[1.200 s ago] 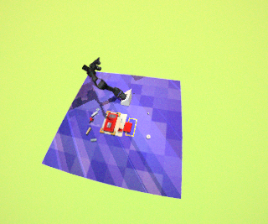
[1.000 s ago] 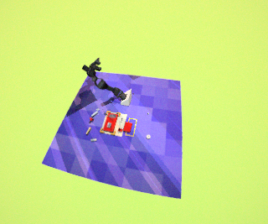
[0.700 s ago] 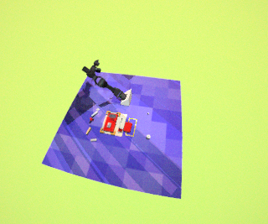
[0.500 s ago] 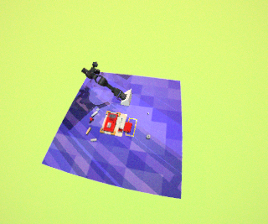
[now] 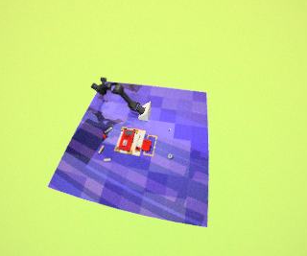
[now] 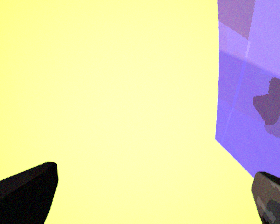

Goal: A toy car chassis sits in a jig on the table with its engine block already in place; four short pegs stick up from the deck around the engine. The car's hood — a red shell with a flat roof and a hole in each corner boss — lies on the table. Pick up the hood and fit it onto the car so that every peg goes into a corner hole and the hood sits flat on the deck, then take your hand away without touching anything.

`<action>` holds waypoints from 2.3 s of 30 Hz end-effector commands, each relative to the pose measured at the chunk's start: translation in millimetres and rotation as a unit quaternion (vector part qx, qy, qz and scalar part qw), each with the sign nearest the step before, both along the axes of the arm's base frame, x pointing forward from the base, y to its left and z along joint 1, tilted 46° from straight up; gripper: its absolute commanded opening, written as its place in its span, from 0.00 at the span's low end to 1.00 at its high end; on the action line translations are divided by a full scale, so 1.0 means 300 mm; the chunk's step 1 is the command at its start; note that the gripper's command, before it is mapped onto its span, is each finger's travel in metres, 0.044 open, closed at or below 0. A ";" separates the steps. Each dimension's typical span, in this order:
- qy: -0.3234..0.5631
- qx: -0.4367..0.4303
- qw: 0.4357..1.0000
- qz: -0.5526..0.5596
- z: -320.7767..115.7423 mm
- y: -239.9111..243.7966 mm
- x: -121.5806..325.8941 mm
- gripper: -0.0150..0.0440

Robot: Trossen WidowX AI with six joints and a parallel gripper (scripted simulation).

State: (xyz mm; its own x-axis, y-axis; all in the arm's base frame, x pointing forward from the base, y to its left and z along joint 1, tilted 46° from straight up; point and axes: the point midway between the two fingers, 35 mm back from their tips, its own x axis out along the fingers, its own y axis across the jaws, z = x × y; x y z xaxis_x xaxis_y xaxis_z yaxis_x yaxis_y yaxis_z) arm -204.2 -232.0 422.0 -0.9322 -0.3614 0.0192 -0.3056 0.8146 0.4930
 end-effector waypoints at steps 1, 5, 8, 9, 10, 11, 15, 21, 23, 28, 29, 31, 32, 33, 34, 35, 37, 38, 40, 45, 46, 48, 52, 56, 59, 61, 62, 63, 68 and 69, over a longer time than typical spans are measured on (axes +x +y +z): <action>0.009 0.043 0.998 0.040 -0.017 -0.067 0.050 1.00; 0.024 0.089 0.992 0.086 -0.034 -0.137 0.118 1.00; 0.038 0.123 0.984 0.120 -0.048 -0.184 0.173 1.00; 0.043 0.134 0.981 0.132 -0.052 -0.199 0.192 1.00; 0.048 0.145 0.978 0.143 -0.057 -0.214 0.212 1.00; 0.053 0.155 0.974 0.154 -0.062 -0.228 0.232 1.00; 0.076 0.197 0.957 0.196 -0.082 -0.281 0.313 1.00; 0.105 0.244 0.933 0.242 -0.110 -0.328 0.412 1.00; 0.117 0.260 0.922 0.261 -0.122 -0.342 0.455 1.00; 0.150 0.300 0.890 0.308 -0.151 -0.369 0.564 1.00; 0.157 0.308 0.883 0.317 -0.157 -0.372 0.586 1.00; 0.172 0.322 0.869 0.335 -0.169 -0.379 0.631 1.00; 0.179 0.329 0.861 0.344 -0.175 -0.381 0.653 1.00; 0.186 0.336 0.853 0.353 -0.182 -0.383 0.676 1.00; 0.194 0.343 0.845 0.361 -0.189 -0.385 0.699 1.00; 0.202 0.344 0.840 0.369 -0.182 -0.382 0.712 1.00; 0.221 0.346 0.826 0.386 -0.163 -0.374 0.745 1.00; 0.231 0.348 0.819 0.394 -0.157 -0.371 0.763 1.00; 0.248 0.362 0.799 0.412 -0.171 -0.381 0.817 1.00; 0.292 0.394 0.745 0.452 -0.210 -0.395 0.953 1.00; 0.302 0.400 0.733 0.460 -0.218 -0.396 0.981 1.00; 0.320 0.411 0.710 0.475 -0.235 -0.395 1.037 1.00; 0.359 0.429 0.660 0.501 -0.268 -0.385 1.149 1.00; 0.390 0.431 0.625 0.520 -0.293 -0.365 1.243 1.00; 0.412 0.421 0.609 0.531 -0.304 -0.344 1.309 1.00; 0.427 0.420 0.590 0.541 -0.322 -0.329 1.363 1.00; 0.435 0.422 0.578 0.547 -0.335 -0.321 1.392 1.00; 0.443 0.424 0.565 0.552 -0.347 -0.313 1.420 1.00; 0.490 0.437 0.495 0.569 -0.412 -0.248 1.545 1.00; 0.500 0.439 0.480 0.572 -0.425 -0.233 1.569 1.00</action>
State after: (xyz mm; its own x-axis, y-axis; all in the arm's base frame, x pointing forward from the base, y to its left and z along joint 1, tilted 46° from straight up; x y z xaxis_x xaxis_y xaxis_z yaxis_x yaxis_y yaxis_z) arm 249.3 -311.6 304.0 0.1644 -0.9215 -0.3520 0.3755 -0.2715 0.8862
